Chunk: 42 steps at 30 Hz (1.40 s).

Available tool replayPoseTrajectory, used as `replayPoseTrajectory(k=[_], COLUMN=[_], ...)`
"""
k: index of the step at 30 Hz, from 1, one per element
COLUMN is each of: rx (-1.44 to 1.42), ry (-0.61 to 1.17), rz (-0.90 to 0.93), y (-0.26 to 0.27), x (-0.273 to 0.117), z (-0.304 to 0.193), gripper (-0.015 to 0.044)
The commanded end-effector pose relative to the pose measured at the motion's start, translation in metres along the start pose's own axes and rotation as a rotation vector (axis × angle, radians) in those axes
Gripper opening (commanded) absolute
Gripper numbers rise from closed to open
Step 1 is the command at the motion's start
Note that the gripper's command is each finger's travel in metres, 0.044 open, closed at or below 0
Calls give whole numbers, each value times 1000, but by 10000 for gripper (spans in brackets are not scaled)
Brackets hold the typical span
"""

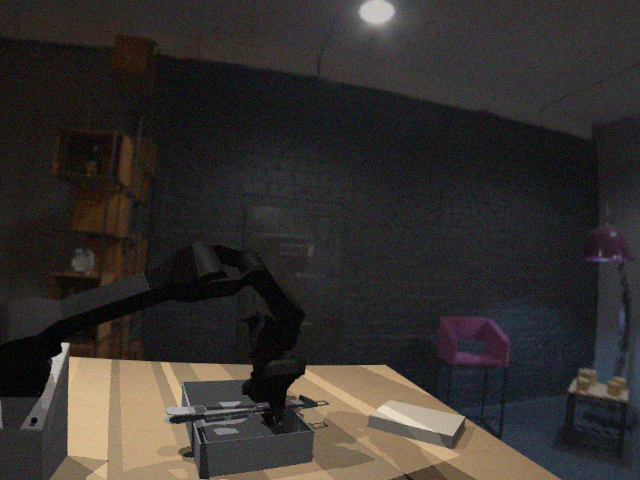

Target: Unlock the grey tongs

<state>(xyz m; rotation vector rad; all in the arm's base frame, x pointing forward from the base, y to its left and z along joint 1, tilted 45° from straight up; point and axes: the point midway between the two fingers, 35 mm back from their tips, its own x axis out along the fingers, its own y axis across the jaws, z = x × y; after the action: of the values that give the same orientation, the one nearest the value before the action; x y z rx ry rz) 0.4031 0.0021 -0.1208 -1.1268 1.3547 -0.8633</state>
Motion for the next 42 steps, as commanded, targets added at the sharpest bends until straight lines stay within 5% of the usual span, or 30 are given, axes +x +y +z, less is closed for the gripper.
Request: replayPoseTrajectory(k=[1,9,17,24,30,42], rx=[-19,-3,-3,-11,-70,-72], ry=[4,2,2,-1,-26,-26], rz=[-10,-2,-2,0,10,13], y=[0,0,0,-4,-36,-38], x=[8,3,3,-4,-61,-63], z=[-2,0,0,0,0,-1], gripper=[260,76,23,-150,-150,-150])
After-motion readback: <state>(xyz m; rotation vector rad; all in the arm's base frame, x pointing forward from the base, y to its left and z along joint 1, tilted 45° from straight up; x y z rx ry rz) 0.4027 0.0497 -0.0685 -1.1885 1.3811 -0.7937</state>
